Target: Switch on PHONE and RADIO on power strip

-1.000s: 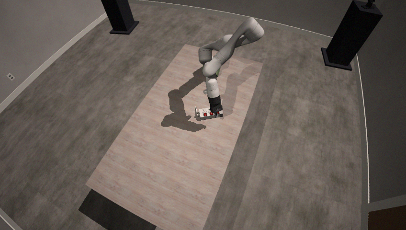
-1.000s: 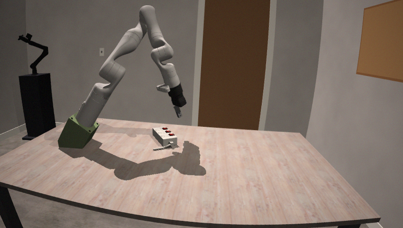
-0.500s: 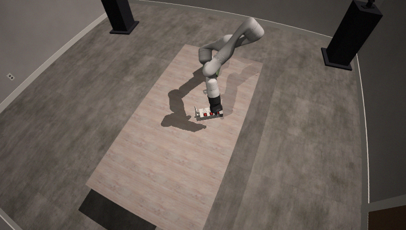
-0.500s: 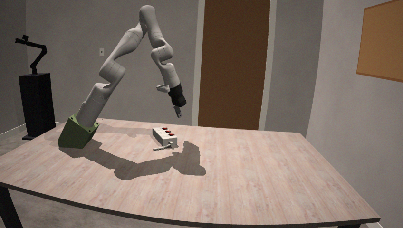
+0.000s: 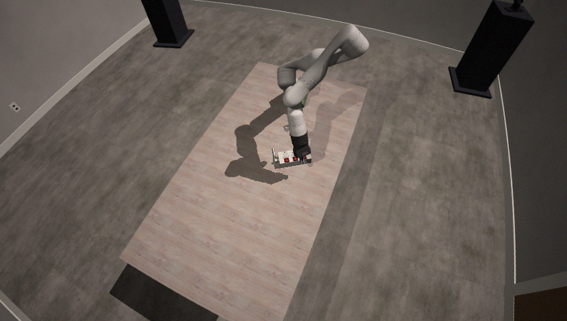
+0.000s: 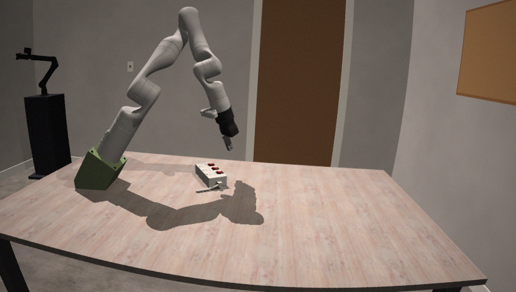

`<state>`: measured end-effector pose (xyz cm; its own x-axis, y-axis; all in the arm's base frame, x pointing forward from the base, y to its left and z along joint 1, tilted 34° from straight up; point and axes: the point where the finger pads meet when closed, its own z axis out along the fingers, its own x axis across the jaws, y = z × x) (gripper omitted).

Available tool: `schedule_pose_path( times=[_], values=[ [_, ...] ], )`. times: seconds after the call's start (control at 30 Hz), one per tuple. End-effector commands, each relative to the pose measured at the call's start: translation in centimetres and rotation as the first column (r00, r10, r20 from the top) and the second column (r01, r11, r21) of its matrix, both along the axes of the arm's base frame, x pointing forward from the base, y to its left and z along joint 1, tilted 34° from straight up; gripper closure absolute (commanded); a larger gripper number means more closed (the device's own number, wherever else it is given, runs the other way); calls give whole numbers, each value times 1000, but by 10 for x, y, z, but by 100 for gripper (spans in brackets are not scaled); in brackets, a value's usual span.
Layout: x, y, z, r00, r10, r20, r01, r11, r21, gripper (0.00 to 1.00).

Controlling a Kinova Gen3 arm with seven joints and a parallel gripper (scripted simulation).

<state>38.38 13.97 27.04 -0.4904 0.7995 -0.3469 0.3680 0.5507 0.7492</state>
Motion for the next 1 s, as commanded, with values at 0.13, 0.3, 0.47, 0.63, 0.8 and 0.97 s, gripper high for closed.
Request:
schedule_pose_path(
  times=[0.13,0.3,0.47,0.63,0.8,0.97],
  values=[
    [0,0,0,1000,0,1,0,1000,1,100],
    [0,0,0,1000,0,1,0,1000,1,100],
    [0,0,0,1000,0,1,0,1000,1,100],
    [3,1,-3,1000,2,0,-2,1000,-1,100],
    [18,6,-25,1000,10,-4,-10,1000,-6,100],
    [31,7,-43,1000,10,-6,-10,1000,-6,100]
  ],
)
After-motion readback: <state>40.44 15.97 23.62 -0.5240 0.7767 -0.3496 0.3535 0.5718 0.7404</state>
